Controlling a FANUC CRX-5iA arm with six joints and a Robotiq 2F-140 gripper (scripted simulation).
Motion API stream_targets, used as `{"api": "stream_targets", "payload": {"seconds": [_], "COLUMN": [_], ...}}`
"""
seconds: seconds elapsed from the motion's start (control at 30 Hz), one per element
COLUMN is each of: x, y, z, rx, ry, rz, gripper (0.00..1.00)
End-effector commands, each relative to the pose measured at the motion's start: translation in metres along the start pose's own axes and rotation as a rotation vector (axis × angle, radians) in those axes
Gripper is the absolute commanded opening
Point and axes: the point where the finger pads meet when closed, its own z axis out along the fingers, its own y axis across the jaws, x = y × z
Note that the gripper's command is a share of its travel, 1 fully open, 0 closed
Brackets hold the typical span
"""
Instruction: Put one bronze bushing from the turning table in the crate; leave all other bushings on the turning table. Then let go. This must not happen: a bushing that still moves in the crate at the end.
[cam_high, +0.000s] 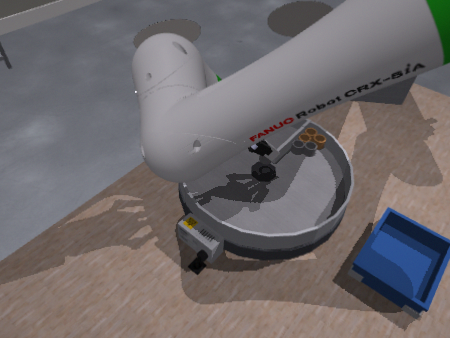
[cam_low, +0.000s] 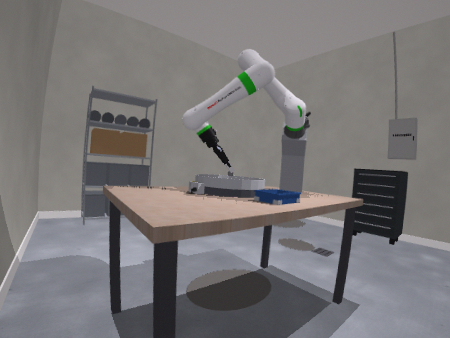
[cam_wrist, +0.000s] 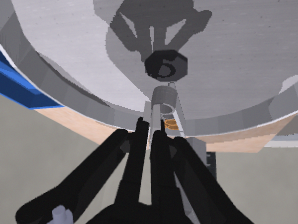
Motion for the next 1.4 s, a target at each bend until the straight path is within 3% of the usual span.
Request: {"api": "stream_targets", "payload": {"seconds": [0.0,1.37], "x": [0.000,0.020], "y": [0.000,0.000], "z": [0.000,0.023], "rx": [0.000,0.000], "ry": [0.000,0.000], "rz": [0.000,0.000], "gripper": [0.00,0.00]}}
